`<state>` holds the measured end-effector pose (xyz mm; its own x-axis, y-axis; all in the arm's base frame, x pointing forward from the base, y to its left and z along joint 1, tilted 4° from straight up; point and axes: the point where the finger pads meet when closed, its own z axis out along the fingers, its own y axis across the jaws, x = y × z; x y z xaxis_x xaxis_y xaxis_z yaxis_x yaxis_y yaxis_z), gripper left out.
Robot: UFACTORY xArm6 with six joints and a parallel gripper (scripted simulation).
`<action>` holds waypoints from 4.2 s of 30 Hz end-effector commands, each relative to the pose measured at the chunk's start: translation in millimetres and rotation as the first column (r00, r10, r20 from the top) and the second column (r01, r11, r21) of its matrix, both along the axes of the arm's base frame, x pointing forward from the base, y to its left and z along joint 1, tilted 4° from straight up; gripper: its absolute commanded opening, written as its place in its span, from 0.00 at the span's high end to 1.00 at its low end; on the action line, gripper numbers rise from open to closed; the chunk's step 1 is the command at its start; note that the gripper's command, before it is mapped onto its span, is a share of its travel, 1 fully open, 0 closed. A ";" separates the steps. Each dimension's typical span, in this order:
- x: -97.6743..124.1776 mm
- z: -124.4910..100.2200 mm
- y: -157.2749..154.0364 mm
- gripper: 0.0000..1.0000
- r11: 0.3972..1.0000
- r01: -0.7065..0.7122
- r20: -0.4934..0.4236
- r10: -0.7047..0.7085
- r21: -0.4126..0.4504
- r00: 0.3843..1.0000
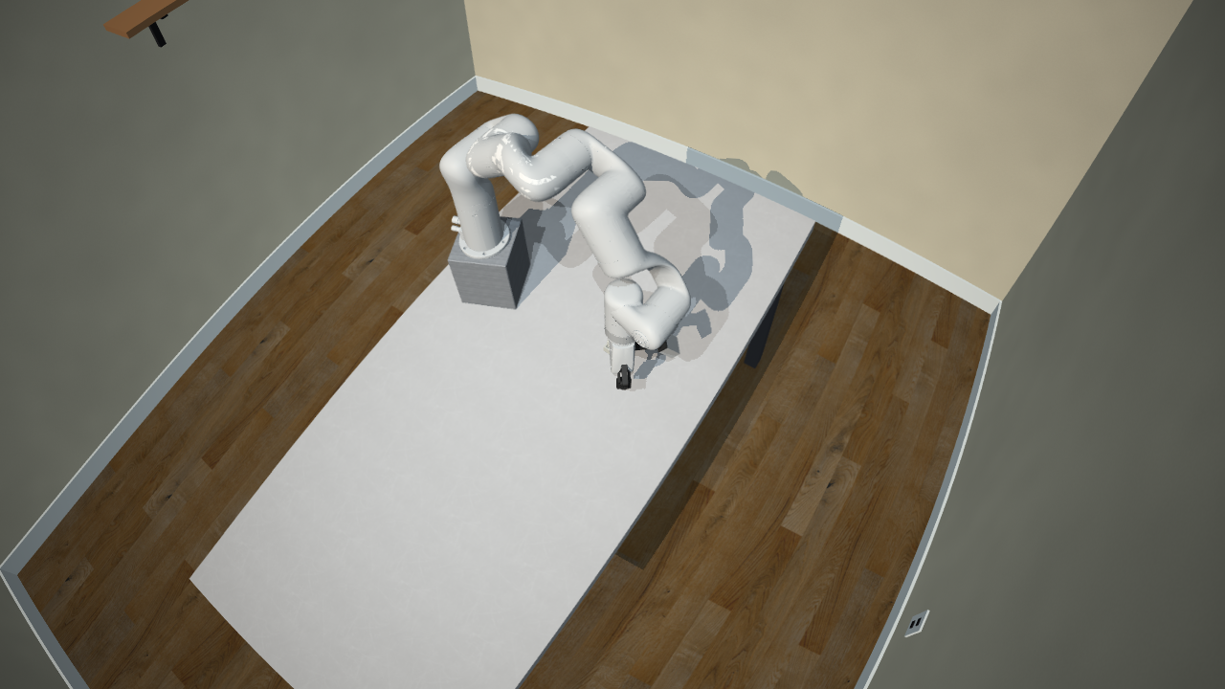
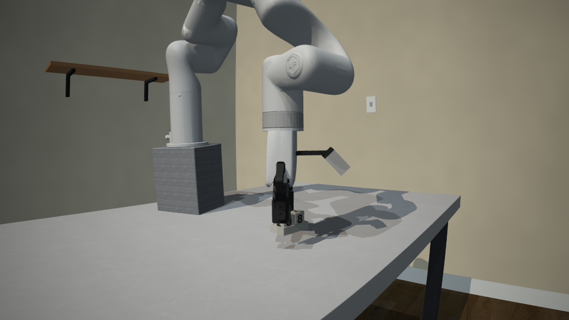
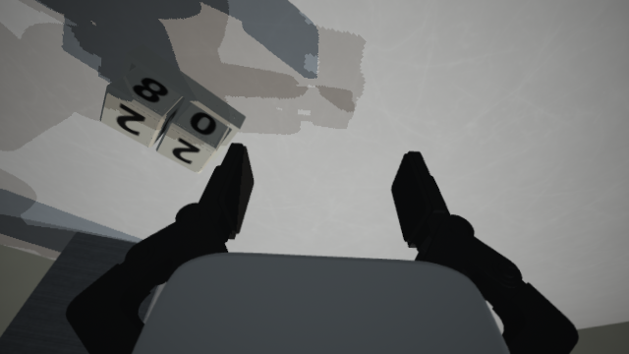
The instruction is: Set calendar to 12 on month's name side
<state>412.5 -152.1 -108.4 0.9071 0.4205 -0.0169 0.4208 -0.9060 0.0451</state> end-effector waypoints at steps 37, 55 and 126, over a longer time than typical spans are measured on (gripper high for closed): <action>-68.2 0.8 -3.6 0.00 0.893 0.450 0.035 -0.450 0.000 0.892; -97.9 0.6 -5.0 0.00 0.771 0.637 0.044 -0.637 0.010 0.770; -156.8 -17.5 -8.7 0.00 0.419 0.907 0.056 -0.907 0.034 0.417</action>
<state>254.9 -160.4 -126.5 0.7604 -0.6477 0.0465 -0.6493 -0.7596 0.0377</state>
